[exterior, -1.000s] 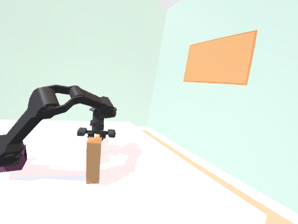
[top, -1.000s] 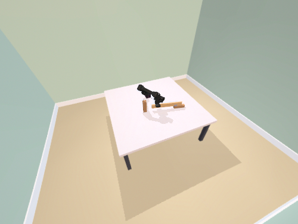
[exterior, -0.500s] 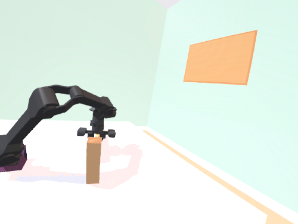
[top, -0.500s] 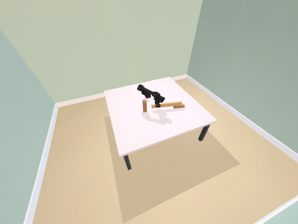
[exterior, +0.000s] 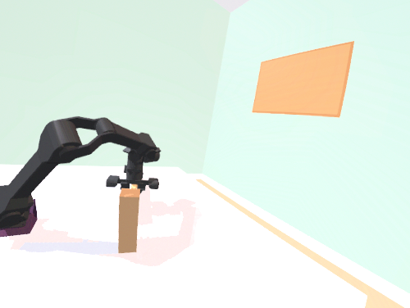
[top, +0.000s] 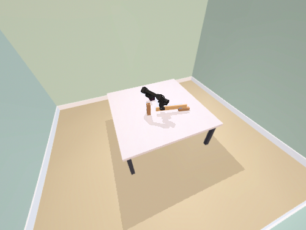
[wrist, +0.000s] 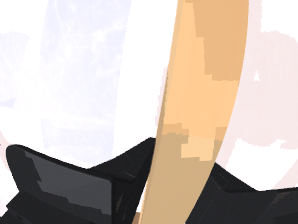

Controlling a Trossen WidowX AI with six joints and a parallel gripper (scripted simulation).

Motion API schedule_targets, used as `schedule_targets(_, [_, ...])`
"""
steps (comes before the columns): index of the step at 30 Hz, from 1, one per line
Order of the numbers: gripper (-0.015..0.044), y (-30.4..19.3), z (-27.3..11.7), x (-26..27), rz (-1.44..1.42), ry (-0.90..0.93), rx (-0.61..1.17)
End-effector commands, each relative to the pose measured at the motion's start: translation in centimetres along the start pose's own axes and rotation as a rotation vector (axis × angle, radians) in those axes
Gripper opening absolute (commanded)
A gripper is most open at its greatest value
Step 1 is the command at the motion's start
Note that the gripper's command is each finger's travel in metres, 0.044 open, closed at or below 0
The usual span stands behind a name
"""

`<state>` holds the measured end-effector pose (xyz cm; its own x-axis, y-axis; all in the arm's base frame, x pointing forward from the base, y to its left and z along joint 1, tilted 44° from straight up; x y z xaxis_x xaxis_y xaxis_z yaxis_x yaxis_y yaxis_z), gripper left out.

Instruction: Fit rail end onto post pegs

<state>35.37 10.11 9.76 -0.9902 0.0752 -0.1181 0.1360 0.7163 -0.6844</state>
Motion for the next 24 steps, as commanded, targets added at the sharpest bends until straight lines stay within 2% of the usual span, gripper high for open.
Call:
schedule_targets(1, [0.0000, 0.15, -0.08, 0.04, -0.002, -0.001, -0.004])
schedule_targets(24, [0.0000, -0.56, -0.19, 0.10, -0.002, -0.001, -0.004])
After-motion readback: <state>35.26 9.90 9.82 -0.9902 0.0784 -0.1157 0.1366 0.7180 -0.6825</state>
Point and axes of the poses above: the point midway between the two fingers, 35 mm back from their tips, its own z axis out along the fingers, its own x axis across the jaws, y = z × x, the point moved 8 cm from there along -z, back along the fingers, and after that the axes turned 6 degrees about -z, right-handed, at the moved point
